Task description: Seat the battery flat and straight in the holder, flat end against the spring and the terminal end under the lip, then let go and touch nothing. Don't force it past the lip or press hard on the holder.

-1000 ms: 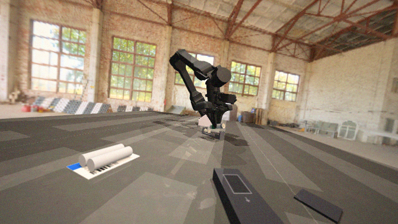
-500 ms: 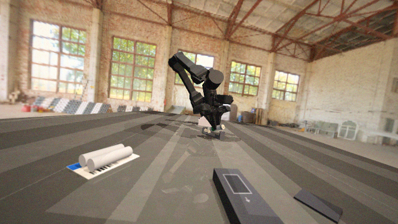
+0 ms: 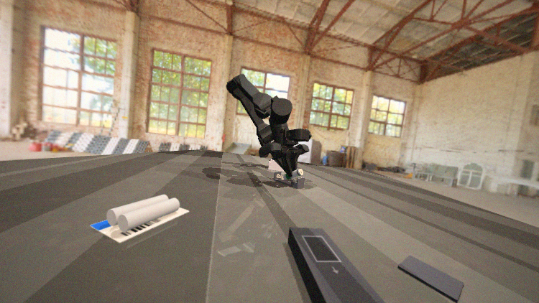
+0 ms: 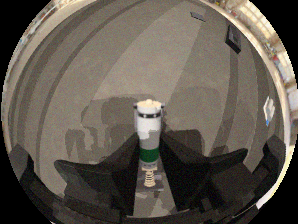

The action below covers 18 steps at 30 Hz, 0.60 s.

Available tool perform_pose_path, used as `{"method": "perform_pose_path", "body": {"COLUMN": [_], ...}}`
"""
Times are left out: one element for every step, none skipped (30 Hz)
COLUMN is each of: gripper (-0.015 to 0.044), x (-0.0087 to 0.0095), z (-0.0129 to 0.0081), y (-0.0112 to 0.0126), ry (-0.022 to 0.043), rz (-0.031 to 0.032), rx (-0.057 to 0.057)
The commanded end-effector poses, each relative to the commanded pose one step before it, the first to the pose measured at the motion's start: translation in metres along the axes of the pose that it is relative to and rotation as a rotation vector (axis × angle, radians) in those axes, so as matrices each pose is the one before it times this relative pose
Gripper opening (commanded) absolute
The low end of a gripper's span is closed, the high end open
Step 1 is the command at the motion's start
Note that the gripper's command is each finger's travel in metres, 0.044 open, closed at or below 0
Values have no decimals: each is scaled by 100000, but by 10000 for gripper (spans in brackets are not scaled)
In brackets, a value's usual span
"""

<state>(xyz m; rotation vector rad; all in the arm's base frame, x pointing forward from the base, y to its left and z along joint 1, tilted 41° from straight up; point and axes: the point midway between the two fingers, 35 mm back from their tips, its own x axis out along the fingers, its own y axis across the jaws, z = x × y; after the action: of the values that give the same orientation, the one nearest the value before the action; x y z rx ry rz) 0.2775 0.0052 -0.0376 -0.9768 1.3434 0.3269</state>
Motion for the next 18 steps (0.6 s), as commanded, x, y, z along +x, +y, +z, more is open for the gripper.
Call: {"method": "perform_pose_path", "body": {"gripper": [59,59,59,59,59,59,59,59,59,59,59,59,59,59,59,59,59,59], "x": [-73,4,2,1,-4,-11,-18,-21,-23,-23,-26,-25,-25,-31,-31,-31,-32,-32], "z": [-200,-37,-22,-7,-17,-50,-83,-89,-97,-97,-88,-88,-88,-86,-87,-86,-75,-75], "y": [-40,-16,-10,-3,0,-1,-1,-1,-1,-1,1,1,1,2,2,3,2,2], "ry": [-3173,-587,-353,-118,1,4,6,-3,-3,-4,-1,-1,-1,-2,-2,-2,-3,-3], "rz": [46,52,28,9,4,12,19,24,26,26,17,16,16,23,23,23,18,18], "rx": [-327,-67,-42,-14,-3,-9,-15,-19,-21,-21,-15,-15,-15,-13,-13,-13,-8,-8]}}
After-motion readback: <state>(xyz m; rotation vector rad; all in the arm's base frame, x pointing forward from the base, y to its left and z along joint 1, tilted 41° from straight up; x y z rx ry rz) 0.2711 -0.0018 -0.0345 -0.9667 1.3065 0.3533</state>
